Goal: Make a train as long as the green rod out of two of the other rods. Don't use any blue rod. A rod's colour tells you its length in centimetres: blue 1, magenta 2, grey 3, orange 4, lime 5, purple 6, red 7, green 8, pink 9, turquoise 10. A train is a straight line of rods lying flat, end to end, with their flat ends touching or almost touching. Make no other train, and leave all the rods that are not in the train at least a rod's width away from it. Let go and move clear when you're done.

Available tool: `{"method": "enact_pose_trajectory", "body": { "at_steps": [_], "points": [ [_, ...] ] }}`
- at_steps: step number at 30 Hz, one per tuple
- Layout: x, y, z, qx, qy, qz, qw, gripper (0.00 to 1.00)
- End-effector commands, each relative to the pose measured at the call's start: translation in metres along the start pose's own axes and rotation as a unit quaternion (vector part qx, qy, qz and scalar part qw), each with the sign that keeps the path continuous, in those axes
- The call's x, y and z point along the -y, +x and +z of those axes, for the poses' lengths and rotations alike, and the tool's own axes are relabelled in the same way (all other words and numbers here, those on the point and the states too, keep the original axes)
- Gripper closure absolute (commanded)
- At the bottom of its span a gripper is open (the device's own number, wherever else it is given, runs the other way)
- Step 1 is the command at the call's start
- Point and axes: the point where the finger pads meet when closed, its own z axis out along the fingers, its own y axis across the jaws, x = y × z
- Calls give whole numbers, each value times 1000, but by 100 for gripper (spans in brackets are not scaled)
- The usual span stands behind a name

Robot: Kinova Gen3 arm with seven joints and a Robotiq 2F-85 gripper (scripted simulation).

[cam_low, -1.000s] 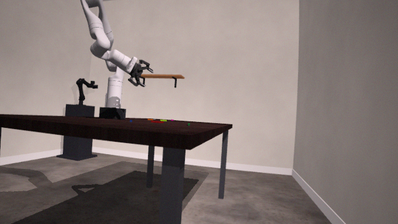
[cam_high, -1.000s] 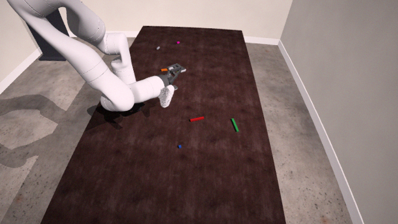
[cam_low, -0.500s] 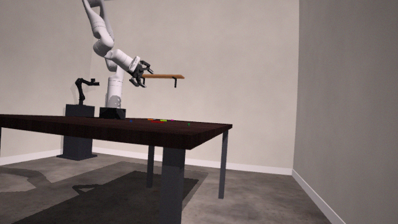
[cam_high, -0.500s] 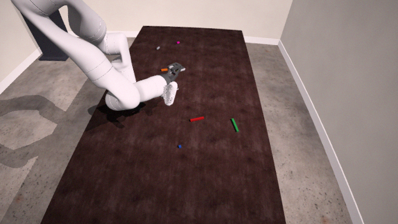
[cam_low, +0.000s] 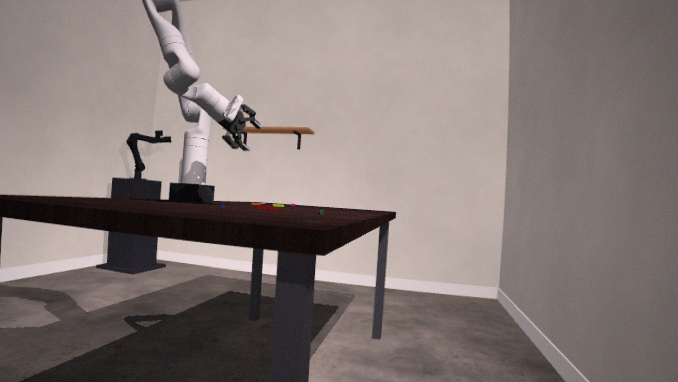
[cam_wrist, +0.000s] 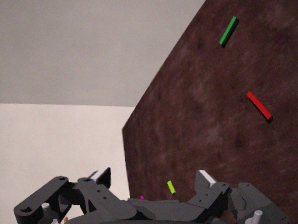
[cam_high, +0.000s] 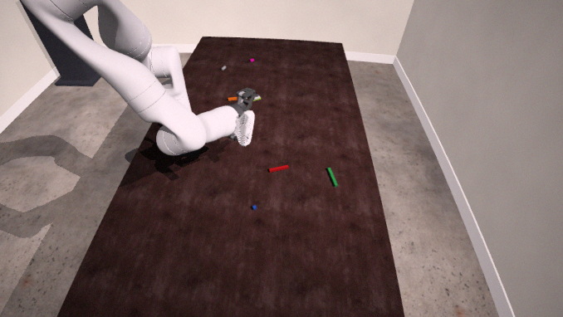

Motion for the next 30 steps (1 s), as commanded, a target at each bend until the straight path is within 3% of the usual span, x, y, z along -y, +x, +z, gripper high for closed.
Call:
{"method": "enact_pose_trajectory", "body": {
  "at_steps": [1,30],
  "points": [
    [1,1,1,2,-2,-4,1000,0],
    [-5,-4,11,60,-36,-127,989,0]
  ]
}}
